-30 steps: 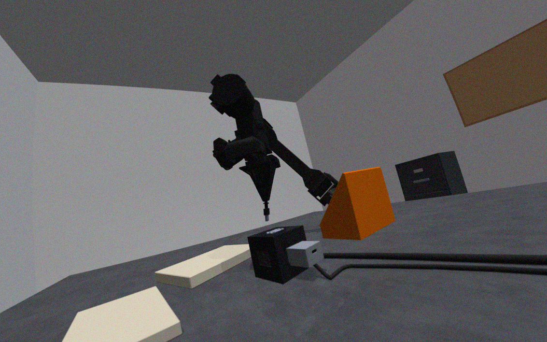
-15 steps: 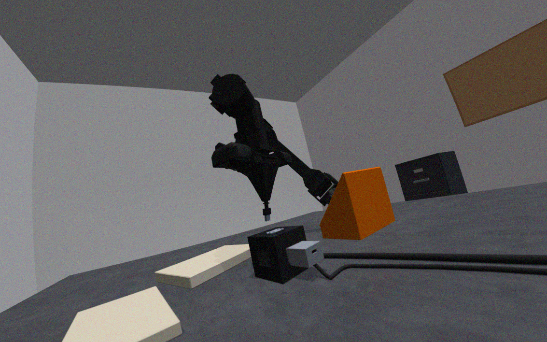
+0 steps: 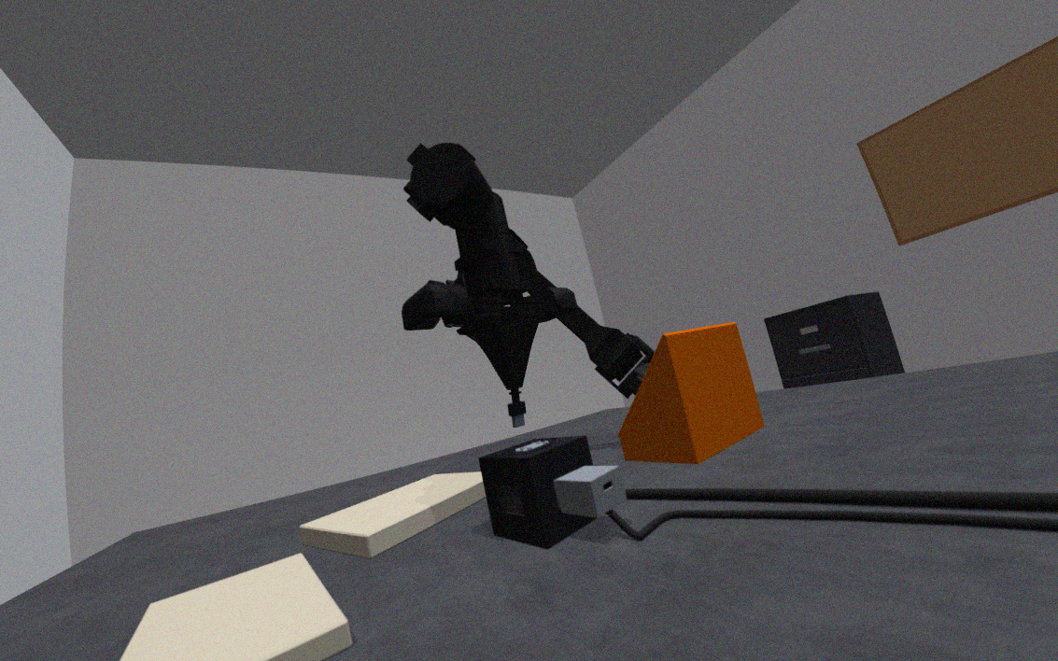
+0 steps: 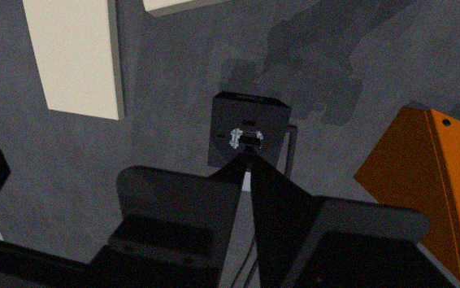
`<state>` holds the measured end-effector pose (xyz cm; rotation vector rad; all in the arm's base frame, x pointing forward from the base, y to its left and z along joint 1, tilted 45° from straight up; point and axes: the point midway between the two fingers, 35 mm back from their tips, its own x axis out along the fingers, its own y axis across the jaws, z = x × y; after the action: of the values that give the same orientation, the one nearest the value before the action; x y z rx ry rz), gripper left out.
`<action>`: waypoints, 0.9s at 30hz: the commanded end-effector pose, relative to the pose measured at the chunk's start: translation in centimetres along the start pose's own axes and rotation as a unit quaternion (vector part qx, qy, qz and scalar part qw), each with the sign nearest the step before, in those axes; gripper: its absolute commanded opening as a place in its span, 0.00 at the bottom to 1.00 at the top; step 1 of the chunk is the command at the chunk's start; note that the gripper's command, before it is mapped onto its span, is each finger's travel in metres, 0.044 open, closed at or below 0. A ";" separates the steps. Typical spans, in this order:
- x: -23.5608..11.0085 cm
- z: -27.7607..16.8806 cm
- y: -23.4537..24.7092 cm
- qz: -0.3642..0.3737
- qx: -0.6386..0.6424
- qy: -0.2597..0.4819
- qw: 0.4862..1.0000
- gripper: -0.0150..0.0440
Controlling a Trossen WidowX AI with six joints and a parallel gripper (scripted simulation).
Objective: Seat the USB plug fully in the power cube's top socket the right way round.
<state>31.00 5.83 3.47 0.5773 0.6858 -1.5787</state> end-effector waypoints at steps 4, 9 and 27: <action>0.0 0.0 0.0 0.000 0.008 0.000 1.000 0.25; 0.0 0.0 0.0 0.000 0.003 0.001 1.000 0.25; 0.2 -0.1 0.0 0.000 0.001 0.008 1.000 0.25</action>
<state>30.96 5.71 3.16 0.5864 0.6868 -1.5811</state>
